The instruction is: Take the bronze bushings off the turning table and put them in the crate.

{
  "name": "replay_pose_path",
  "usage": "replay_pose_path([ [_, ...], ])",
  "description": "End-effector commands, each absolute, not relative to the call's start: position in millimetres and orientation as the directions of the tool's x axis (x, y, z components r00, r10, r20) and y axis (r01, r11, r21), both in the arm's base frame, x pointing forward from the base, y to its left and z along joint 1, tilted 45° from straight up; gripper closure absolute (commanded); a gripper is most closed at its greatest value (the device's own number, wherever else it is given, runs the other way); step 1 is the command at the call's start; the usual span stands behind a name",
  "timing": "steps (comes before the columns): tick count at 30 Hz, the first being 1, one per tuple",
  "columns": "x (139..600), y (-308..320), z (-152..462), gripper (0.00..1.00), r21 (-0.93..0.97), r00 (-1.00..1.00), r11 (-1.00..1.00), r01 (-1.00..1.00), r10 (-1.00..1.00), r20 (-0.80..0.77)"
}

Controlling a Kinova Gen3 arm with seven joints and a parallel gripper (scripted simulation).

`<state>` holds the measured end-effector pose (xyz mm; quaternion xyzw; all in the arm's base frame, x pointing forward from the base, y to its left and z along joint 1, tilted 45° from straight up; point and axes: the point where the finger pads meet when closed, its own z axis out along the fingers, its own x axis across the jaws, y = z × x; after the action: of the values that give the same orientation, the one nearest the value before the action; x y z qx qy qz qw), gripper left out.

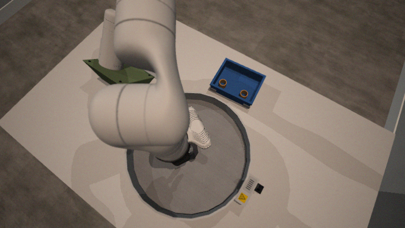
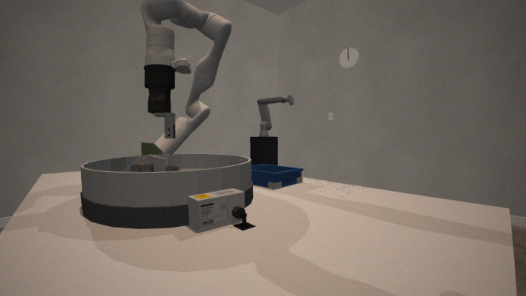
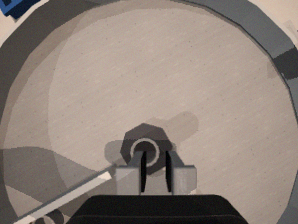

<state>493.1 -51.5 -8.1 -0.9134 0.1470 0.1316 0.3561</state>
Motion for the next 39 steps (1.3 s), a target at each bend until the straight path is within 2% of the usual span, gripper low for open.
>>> replay_pose_path([
  [1,493.6,-52.5,-7.5,0.58,-0.612,0.923,-0.703,-0.362,-0.176,-0.343],
  [38,493.6,-52.5,-7.5,0.58,-0.612,0.923,-0.703,-0.362,-0.176,-0.343],
  [39,483.3,-54.1,-10.0,0.6,-0.612,0.923,-0.703,-0.362,-0.176,-0.343],
])
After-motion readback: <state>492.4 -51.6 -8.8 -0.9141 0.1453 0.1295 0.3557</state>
